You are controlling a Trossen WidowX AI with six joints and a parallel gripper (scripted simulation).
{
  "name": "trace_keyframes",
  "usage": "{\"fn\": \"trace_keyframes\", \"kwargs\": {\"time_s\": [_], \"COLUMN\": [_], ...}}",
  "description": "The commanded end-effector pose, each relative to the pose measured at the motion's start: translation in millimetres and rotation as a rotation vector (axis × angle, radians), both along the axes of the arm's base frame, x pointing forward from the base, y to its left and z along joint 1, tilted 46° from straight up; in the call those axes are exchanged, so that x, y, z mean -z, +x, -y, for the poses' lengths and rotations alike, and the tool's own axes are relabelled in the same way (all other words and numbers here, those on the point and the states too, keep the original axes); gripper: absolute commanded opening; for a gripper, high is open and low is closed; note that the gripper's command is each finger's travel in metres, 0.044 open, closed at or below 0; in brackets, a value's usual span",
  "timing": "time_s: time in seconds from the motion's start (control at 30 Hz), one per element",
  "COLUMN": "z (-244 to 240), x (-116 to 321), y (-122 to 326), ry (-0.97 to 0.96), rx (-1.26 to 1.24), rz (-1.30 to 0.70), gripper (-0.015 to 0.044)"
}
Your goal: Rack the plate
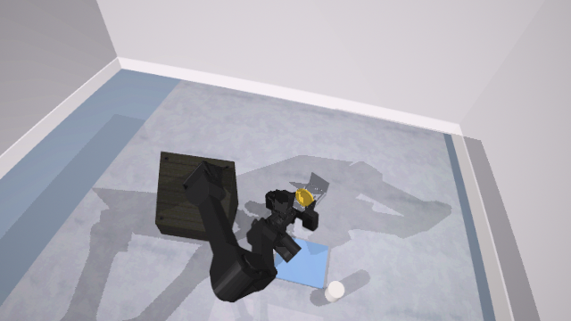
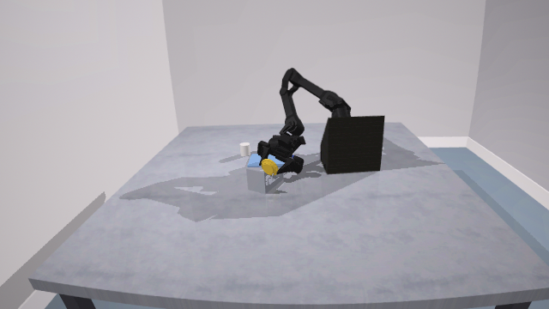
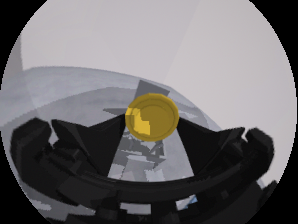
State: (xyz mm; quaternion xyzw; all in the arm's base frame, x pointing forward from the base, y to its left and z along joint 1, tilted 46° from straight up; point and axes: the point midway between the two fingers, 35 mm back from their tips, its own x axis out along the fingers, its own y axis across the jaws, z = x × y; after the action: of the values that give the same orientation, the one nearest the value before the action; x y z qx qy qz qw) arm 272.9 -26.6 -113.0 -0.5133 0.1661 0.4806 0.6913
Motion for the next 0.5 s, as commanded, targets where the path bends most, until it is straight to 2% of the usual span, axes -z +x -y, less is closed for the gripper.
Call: {"fn": "trace_keyframes", "kwargs": {"time_s": [0.0,0.03,0.47], "z": [0.2,0.2,0.0], "x": [-1.3,-1.3,-0.1], "y": [0.8,0.8,0.0], "ry": [0.000,0.000,0.000], "rx": [0.004,0.004,0.000], "rz": [0.002,0.002,0.000], "gripper": [0.0000,0.0000,0.0341]}}
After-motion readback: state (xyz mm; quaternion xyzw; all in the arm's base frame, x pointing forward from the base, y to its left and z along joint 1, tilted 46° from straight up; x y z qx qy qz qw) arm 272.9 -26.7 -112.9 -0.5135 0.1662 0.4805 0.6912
